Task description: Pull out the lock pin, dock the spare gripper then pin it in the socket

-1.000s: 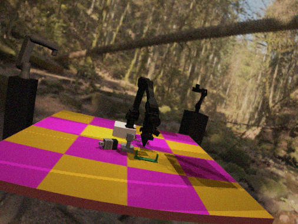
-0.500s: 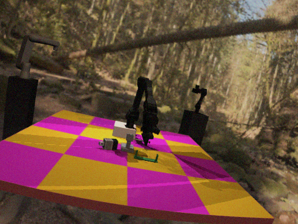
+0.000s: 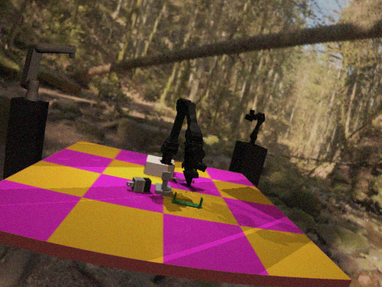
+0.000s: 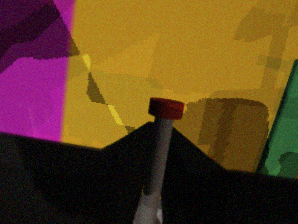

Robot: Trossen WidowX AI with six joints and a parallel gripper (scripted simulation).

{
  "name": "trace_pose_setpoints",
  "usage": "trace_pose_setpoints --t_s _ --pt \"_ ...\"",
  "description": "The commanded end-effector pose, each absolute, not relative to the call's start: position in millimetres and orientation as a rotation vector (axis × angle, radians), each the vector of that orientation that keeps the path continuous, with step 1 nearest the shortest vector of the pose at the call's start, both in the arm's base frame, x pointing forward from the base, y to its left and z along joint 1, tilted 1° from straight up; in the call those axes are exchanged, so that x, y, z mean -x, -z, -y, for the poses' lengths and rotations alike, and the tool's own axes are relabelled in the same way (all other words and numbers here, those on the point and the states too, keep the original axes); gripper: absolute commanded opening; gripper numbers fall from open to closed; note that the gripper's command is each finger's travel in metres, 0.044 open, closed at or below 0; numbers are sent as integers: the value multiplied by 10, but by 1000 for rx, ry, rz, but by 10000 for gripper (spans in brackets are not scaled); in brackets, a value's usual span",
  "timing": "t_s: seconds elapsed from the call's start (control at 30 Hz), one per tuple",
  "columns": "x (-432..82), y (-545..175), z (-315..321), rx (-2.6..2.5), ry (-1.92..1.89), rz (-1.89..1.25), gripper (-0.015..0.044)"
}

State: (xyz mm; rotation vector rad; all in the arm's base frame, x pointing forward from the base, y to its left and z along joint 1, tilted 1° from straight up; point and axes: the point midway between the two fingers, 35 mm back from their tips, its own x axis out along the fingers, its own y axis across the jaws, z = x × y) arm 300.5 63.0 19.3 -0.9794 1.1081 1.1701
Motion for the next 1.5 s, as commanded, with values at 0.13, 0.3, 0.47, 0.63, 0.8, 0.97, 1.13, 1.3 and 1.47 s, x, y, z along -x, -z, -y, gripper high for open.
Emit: trace_pose_setpoints --t_s 0.13,0.3,0.47,0.63,0.8,0.97,1.13,1.3,1.47 --pt "-3043 -218 -690 972 -1170 -1104 0" --pt "-3048 -222 -722 971 -1172 -1106 0" --pt "-3053 -221 -753 971 -1174 -1109 0" --pt "-3055 -220 -780 970 -1175 -1111 0" --pt "-3060 -221 -810 970 -1177 -1113 0" --pt "-3066 -222 -845 969 -1179 -1116 0" --pt "-3072 -223 -879 968 -1181 -1119 0" --pt "-3076 -223 -907 967 -1182 -1121 0" --pt "-3081 -224 -938 966 -1184 -1124 0"
